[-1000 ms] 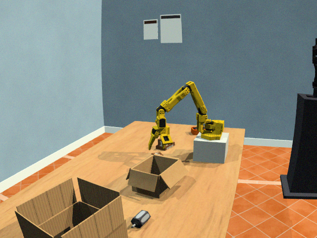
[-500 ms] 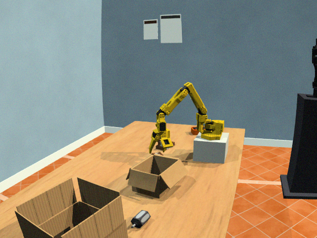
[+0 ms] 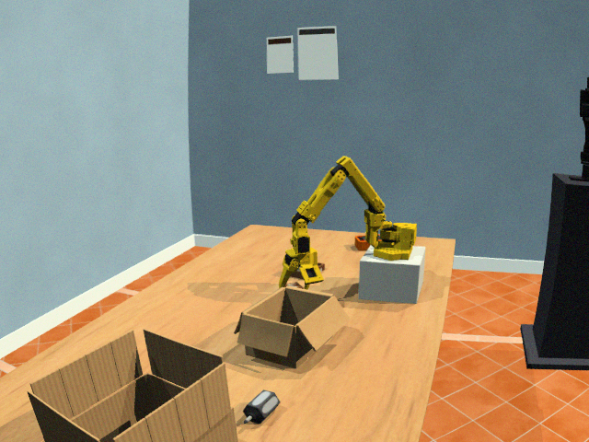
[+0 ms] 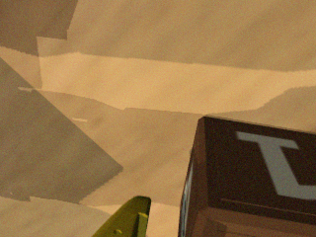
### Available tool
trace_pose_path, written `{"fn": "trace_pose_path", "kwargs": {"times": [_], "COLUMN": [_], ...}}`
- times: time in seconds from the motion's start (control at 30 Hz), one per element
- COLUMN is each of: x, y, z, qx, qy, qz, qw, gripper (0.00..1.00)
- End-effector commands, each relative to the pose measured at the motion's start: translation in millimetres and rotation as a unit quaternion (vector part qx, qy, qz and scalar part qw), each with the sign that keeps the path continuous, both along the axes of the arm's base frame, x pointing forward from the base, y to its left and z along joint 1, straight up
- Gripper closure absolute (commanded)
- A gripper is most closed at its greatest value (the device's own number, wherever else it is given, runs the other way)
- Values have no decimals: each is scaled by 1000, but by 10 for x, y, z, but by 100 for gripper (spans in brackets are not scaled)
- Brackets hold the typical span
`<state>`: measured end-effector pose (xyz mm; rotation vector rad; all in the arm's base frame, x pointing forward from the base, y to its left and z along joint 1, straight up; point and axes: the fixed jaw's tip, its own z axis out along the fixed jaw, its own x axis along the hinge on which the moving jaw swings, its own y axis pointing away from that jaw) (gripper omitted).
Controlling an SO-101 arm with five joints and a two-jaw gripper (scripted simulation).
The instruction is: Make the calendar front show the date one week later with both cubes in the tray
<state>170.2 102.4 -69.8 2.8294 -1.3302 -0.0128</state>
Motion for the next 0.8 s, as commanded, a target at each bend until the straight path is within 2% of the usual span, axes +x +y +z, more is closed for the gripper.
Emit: {"fn": "trace_pose_path", "kwargs": {"times": [0.0, 0.77], "x": [19, 20], "y": [-5, -3], "z": [-44, -75], "qx": [3, 3], "qy": [-3, -3], "qz": [1, 1], "qw": [1000, 1000], "gripper": [65, 66]}}
